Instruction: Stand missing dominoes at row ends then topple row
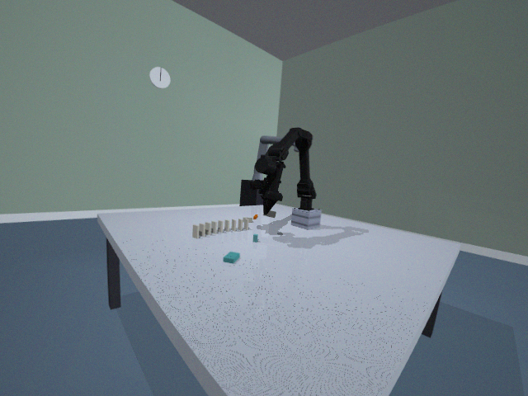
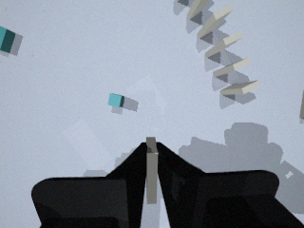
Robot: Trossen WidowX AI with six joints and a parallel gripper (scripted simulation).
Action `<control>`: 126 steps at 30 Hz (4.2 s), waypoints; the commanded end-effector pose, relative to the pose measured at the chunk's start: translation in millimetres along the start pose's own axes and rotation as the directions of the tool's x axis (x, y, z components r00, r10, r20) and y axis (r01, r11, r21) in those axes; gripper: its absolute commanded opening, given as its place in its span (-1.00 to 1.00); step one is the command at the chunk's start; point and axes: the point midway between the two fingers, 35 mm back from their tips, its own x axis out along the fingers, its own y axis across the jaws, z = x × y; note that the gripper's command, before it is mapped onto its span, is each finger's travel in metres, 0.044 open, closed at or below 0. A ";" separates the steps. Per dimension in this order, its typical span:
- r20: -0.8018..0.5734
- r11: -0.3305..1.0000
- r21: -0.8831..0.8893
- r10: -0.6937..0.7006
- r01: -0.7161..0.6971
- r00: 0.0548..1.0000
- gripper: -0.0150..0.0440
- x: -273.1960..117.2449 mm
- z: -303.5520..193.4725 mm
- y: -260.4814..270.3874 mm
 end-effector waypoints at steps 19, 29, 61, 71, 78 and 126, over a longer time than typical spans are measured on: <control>0.452 0.983 -0.177 0.036 0.050 0.891 -0.42 53.3 16.1 39.4; 0.617 0.978 -0.194 0.059 0.080 0.784 -0.42 58.4 13.9 48.9; 0.927 0.996 -0.043 0.008 0.084 0.376 -0.42 28.1 -28.6 21.4; 0.959 0.998 0.046 -0.057 0.044 0.279 -0.42 11.6 -47.9 -5.6; 0.964 0.996 0.080 -0.084 0.026 0.253 -0.42 5.7 -54.8 -16.6; 0.951 0.993 0.116 -0.107 -0.012 0.290 -0.42 77.3 -56.5 -18.3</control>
